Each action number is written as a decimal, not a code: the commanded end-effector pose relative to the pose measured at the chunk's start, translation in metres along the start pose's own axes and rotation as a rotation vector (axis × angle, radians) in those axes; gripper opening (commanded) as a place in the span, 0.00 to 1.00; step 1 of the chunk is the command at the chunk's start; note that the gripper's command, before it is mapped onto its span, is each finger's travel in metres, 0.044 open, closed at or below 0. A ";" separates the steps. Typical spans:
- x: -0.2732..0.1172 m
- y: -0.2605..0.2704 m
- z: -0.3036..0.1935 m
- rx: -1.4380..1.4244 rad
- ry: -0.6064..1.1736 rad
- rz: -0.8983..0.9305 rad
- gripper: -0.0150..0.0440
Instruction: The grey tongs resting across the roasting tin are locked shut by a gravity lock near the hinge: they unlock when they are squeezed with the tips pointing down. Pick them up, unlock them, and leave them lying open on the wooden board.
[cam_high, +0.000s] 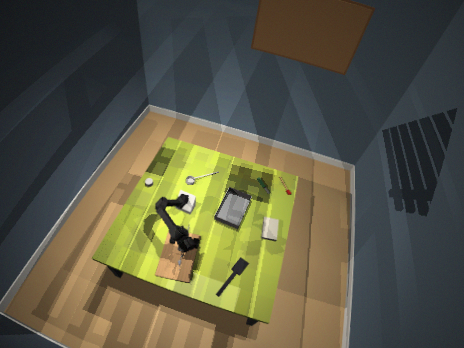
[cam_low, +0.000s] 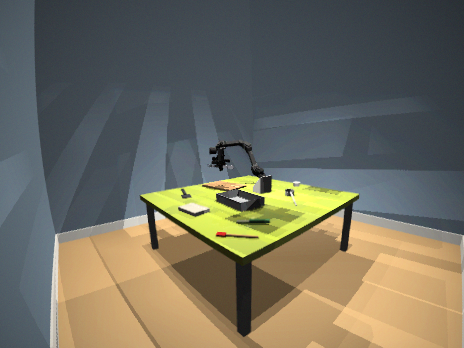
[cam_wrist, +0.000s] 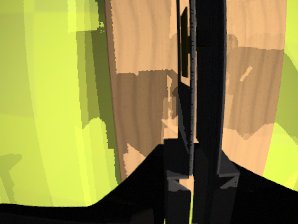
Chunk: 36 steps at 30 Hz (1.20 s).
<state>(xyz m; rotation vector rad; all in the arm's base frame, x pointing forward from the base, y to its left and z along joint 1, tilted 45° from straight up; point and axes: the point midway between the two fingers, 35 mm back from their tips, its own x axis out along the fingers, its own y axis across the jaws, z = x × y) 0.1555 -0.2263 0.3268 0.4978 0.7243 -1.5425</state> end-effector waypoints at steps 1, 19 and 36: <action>-0.003 -0.001 0.000 0.015 0.017 0.001 0.00; 0.013 0.002 0.001 0.016 0.020 0.001 0.00; 0.040 0.005 0.002 0.017 0.021 0.001 0.00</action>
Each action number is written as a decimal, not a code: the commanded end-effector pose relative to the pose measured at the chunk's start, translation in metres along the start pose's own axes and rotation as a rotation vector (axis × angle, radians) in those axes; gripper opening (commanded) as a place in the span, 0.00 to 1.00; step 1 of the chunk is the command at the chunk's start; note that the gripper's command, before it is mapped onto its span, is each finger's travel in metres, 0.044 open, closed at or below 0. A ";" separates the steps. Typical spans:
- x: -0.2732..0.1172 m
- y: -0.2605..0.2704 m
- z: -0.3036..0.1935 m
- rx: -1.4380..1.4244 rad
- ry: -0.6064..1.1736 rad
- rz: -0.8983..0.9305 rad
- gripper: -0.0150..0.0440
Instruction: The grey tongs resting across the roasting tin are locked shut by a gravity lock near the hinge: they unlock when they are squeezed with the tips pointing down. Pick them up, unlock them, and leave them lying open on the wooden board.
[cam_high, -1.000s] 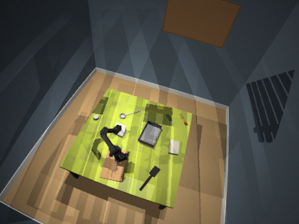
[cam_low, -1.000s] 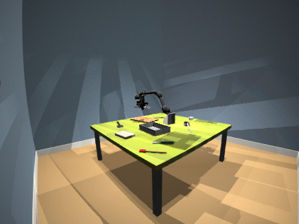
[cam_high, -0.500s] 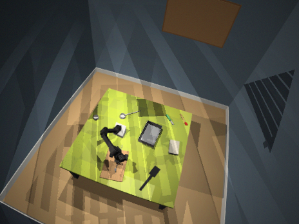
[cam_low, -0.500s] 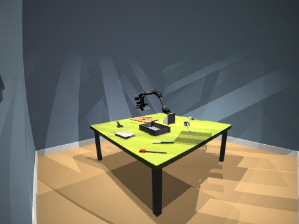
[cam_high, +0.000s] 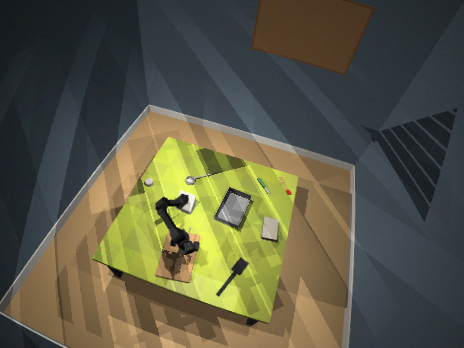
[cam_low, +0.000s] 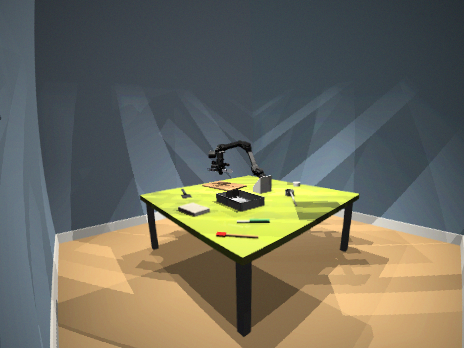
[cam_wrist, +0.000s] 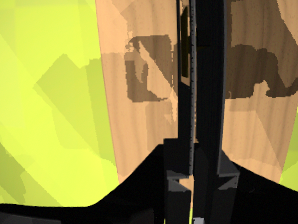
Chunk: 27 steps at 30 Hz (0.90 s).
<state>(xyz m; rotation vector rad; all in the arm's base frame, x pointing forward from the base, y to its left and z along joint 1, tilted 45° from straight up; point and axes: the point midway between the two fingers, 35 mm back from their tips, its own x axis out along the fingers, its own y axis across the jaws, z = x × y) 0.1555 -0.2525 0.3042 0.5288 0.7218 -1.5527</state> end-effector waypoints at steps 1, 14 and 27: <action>0.008 0.001 -0.001 -0.006 0.003 0.004 0.00; 0.029 0.001 0.000 -0.006 0.002 0.004 0.00; 0.050 0.000 -0.001 -0.007 -0.002 0.003 0.00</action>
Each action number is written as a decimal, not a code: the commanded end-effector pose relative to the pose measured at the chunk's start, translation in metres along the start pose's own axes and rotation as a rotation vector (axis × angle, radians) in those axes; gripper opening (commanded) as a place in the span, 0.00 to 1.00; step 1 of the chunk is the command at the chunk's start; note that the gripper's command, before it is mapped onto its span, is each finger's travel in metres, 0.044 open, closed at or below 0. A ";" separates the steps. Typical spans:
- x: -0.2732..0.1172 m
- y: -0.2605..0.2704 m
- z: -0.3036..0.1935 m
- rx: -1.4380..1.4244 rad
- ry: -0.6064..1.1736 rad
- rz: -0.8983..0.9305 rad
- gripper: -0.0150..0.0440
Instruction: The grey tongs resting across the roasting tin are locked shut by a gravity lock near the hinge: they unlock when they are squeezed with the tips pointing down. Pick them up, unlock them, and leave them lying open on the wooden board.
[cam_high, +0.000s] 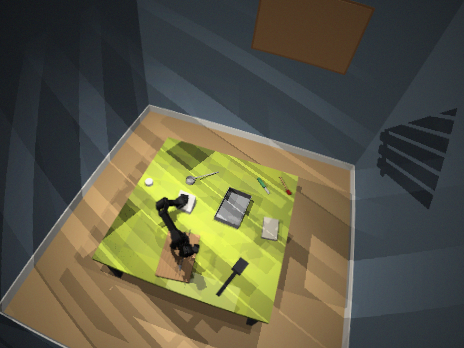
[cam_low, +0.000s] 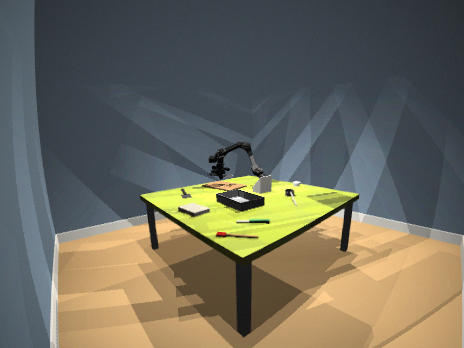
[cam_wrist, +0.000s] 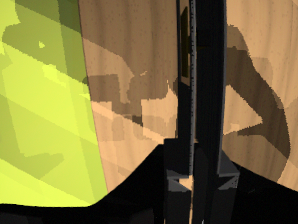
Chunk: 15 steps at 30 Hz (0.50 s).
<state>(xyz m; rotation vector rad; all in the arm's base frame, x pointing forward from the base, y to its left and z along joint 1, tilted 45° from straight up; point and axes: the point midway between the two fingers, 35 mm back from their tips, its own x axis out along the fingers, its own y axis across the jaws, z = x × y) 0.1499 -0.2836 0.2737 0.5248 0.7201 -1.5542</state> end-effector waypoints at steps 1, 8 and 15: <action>0.008 0.000 -0.001 -0.006 0.001 0.005 0.00; 0.019 -0.002 -0.001 -0.007 -0.002 0.004 0.00; 0.030 -0.004 -0.002 -0.009 -0.006 0.003 0.00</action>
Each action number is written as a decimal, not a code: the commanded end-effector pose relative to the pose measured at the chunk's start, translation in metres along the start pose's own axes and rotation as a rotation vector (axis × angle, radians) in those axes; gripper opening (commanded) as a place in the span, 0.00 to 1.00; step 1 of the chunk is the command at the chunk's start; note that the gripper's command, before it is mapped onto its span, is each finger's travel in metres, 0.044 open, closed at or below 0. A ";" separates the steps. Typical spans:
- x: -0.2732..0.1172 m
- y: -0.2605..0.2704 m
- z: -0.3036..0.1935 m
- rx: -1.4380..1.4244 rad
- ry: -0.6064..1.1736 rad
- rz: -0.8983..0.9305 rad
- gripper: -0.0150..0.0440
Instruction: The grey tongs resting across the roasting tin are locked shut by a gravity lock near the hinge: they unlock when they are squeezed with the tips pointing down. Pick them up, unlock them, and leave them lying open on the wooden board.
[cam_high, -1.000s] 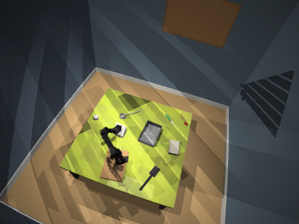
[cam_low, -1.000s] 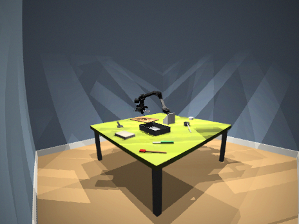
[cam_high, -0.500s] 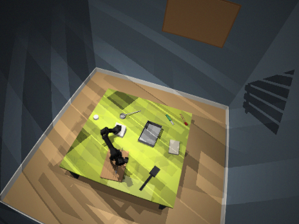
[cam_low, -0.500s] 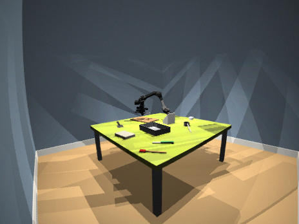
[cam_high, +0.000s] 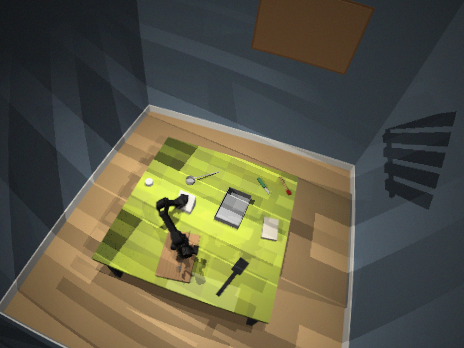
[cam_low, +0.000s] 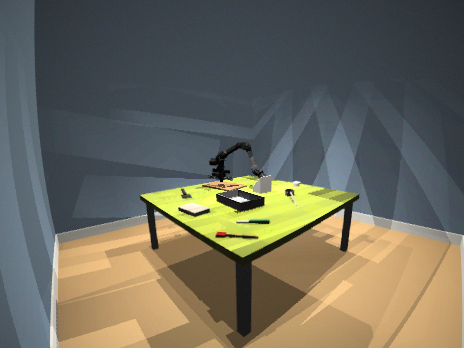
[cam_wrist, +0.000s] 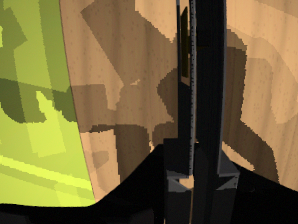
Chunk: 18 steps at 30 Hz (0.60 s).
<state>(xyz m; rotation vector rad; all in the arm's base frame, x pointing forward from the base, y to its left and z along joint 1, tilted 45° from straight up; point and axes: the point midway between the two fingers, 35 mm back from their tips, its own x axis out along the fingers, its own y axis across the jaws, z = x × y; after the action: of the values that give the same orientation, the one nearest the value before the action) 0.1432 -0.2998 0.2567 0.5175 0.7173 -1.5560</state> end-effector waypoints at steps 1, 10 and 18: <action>0.006 0.000 -0.001 -0.007 0.000 0.005 0.00; 0.006 -0.001 -0.001 -0.002 -0.001 -0.001 0.13; 0.006 -0.001 -0.001 -0.002 -0.001 -0.001 0.49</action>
<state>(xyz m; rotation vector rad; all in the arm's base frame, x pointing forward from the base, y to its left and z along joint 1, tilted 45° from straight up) 0.1414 -0.3033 0.2522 0.5151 0.7185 -1.5558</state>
